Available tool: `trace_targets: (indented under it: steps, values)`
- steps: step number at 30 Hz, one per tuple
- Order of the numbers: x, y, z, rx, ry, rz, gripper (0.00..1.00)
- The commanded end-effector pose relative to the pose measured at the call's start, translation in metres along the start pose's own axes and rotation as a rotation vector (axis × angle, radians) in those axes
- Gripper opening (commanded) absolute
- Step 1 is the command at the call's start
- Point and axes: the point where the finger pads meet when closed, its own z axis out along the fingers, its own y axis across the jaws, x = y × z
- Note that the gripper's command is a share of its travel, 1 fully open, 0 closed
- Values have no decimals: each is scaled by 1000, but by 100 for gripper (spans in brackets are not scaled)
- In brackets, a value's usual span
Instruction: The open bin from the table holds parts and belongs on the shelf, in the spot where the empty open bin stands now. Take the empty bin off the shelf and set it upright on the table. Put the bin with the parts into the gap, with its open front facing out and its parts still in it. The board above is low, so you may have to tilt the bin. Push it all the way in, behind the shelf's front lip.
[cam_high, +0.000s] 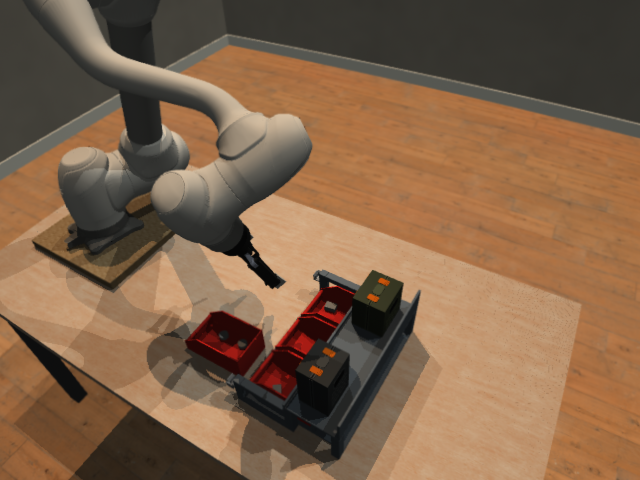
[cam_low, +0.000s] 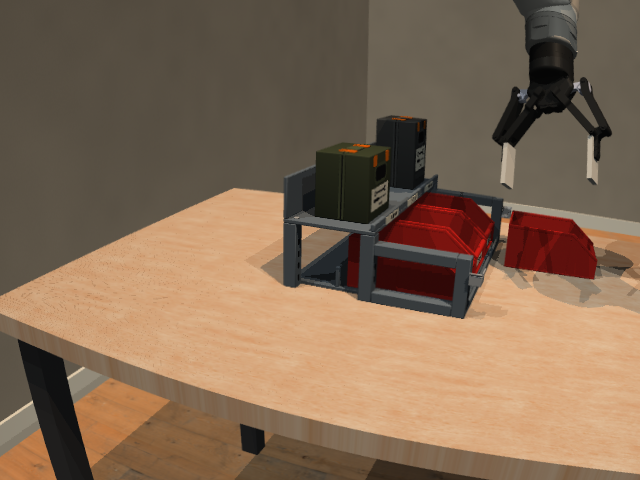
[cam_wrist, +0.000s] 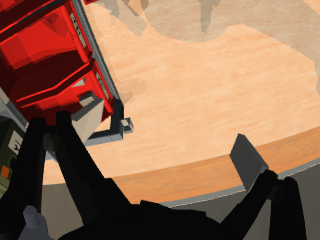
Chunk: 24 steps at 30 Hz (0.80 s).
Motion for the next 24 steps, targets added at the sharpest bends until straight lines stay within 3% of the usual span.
trace_targets:
  steps: [1, 5, 7, 18, 22, 24]
  values:
    - [-1, -18, -7, 110, -20, 149, 100]
    - [-1, -37, -16, 211, -46, 291, 100]
    - [-1, -37, -16, 211, -46, 291, 100]
    - [-3, -77, -34, 434, -106, 602, 100]
    - [-3, -87, -39, 492, -121, 684, 100]
    - [-3, -87, -39, 492, -121, 684, 100]
